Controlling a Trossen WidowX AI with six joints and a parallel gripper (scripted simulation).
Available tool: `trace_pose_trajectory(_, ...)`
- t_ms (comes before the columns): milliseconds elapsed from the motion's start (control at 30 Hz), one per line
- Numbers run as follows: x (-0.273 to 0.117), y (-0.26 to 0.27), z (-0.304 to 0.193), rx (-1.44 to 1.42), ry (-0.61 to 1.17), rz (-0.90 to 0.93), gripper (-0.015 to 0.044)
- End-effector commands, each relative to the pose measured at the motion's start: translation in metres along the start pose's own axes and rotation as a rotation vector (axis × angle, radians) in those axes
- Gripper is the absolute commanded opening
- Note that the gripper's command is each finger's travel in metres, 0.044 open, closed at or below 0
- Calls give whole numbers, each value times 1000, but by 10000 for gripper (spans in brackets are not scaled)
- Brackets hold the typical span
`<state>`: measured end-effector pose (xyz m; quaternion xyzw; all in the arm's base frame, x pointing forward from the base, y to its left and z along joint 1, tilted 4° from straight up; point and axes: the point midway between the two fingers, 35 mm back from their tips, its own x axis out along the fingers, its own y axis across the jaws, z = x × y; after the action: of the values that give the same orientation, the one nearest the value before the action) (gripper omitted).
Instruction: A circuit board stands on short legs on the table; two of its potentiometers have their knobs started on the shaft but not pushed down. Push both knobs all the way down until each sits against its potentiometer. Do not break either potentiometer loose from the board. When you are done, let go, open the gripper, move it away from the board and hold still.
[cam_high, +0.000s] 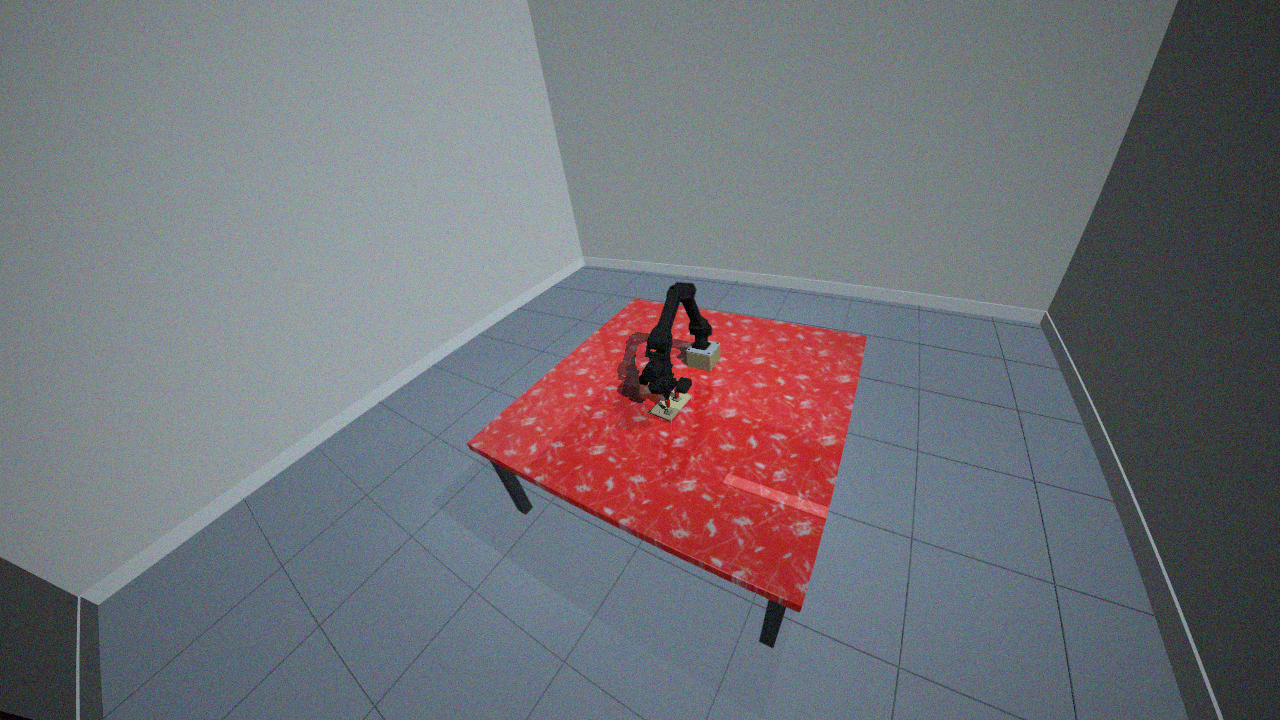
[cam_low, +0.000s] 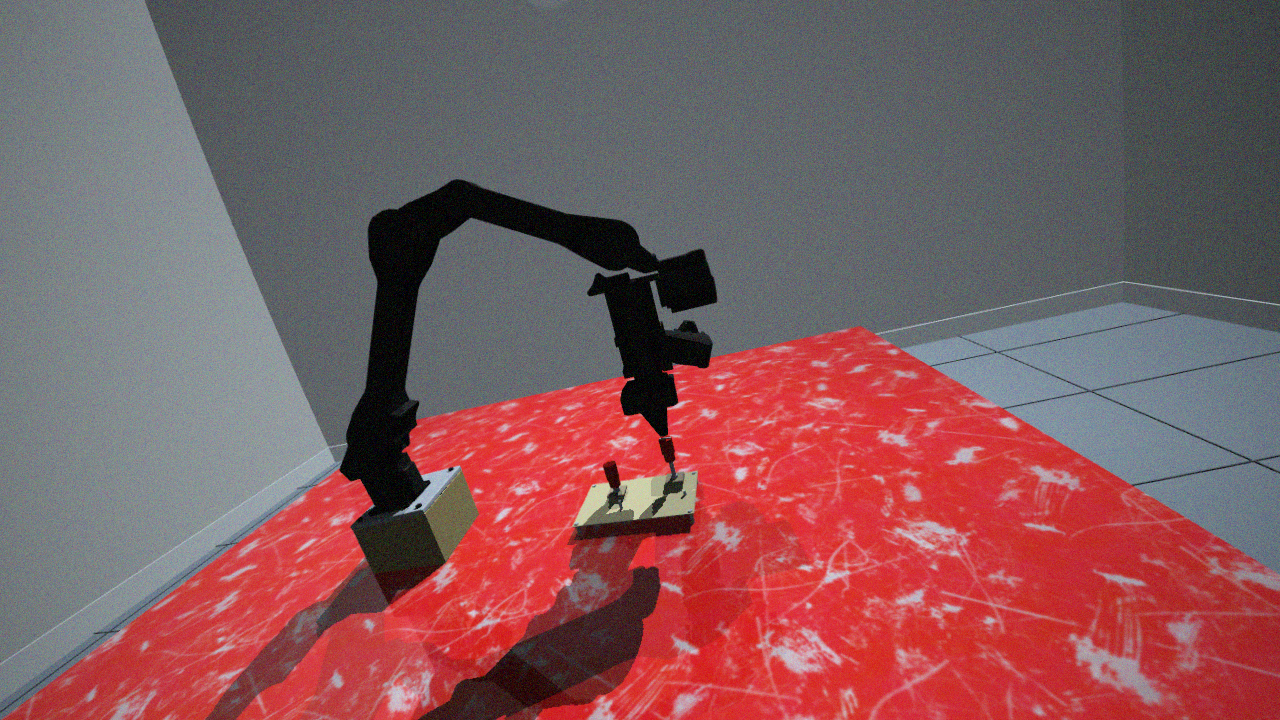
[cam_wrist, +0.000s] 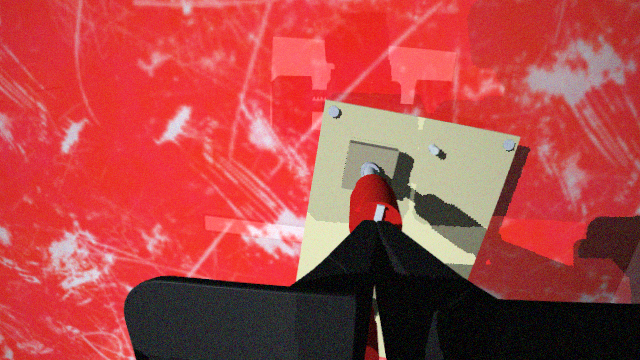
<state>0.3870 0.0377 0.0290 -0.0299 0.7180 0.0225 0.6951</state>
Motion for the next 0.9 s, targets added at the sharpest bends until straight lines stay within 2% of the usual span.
trace_pose_trajectory(0,1,0,0,-4,0,-2,0)
trace_pose_trajectory(867,5,0,0,-4,0,-2,0)
